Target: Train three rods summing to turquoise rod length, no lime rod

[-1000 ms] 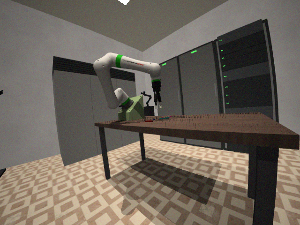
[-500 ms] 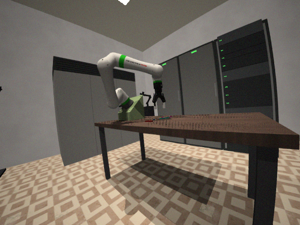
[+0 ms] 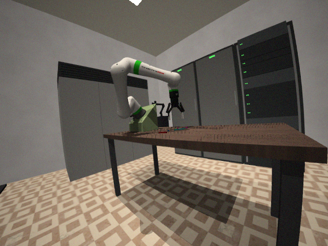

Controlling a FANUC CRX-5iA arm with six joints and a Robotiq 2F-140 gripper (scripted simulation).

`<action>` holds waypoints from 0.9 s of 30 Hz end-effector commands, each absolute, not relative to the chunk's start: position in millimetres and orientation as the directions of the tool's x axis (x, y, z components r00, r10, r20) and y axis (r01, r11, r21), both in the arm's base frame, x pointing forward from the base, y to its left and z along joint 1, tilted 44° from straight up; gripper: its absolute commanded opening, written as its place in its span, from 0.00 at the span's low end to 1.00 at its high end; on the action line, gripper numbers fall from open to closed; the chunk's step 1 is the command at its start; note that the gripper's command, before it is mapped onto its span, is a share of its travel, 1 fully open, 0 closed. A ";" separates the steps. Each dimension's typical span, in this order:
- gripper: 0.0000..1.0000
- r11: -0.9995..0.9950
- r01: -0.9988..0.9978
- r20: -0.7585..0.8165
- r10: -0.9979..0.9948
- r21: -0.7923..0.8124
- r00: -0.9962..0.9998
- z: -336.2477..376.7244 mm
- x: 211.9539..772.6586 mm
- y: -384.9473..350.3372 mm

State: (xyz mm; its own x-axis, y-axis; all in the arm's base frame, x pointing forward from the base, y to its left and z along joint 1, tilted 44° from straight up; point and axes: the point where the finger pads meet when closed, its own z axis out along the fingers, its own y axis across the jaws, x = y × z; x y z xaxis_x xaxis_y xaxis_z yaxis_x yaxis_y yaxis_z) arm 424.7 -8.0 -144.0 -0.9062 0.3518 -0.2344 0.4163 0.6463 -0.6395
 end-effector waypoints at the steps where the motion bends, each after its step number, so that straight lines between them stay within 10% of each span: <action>1: 1.00 0.575 0.561 -0.346 0.446 -0.596 -0.825 -153.8 421.0 -0.2; 12: 1.00 0.522 0.648 -0.410 0.506 -0.555 -0.759 -160.6 418.0 4.9; 13: 0.15 0.522 0.648 -0.410 0.506 -0.555 -0.759 -160.6 418.0 4.9; 27: 0.15 0.522 0.648 -0.410 0.506 -0.555 -0.759 -160.6 418.0 4.9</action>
